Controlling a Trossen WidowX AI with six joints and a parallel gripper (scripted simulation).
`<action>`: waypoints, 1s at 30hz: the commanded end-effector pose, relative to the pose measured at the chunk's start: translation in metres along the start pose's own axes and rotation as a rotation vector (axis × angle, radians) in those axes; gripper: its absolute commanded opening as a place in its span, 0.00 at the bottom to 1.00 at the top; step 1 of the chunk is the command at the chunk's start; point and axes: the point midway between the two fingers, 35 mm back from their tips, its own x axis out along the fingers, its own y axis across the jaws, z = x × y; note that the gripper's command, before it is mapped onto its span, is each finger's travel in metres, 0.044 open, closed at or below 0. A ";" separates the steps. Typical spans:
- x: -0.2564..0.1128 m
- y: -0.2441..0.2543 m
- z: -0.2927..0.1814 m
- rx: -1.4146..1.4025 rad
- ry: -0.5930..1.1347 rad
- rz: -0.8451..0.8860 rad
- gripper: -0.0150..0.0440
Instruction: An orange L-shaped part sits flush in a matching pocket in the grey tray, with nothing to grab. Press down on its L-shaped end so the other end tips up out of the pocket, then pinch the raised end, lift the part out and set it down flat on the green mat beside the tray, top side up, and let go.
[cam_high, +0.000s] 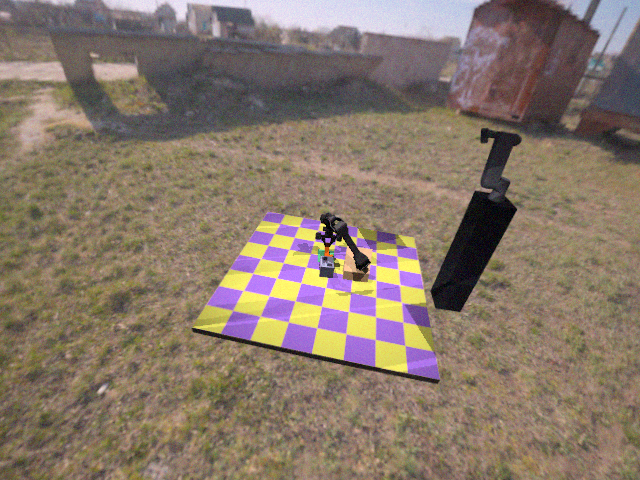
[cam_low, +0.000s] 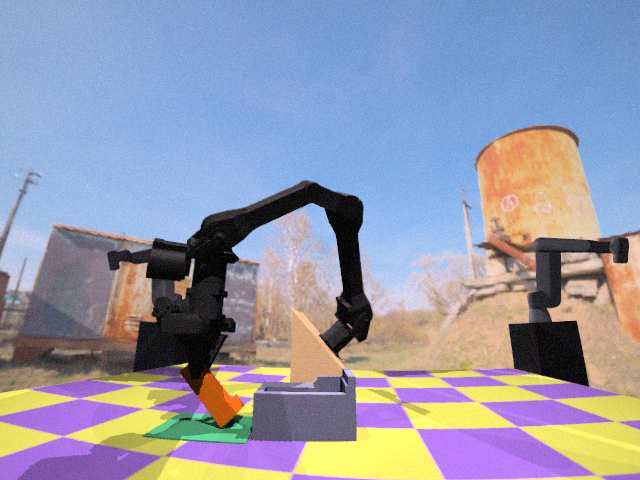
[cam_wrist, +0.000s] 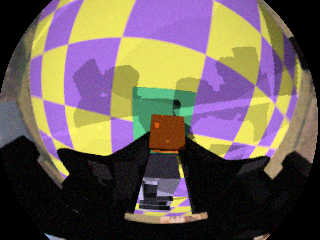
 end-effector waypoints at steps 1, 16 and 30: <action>0.000 0.000 0.000 0.000 0.000 0.000 0.48; -0.086 0.000 0.000 0.006 -0.001 0.000 0.93; -0.084 0.002 0.003 0.007 -0.018 0.017 0.93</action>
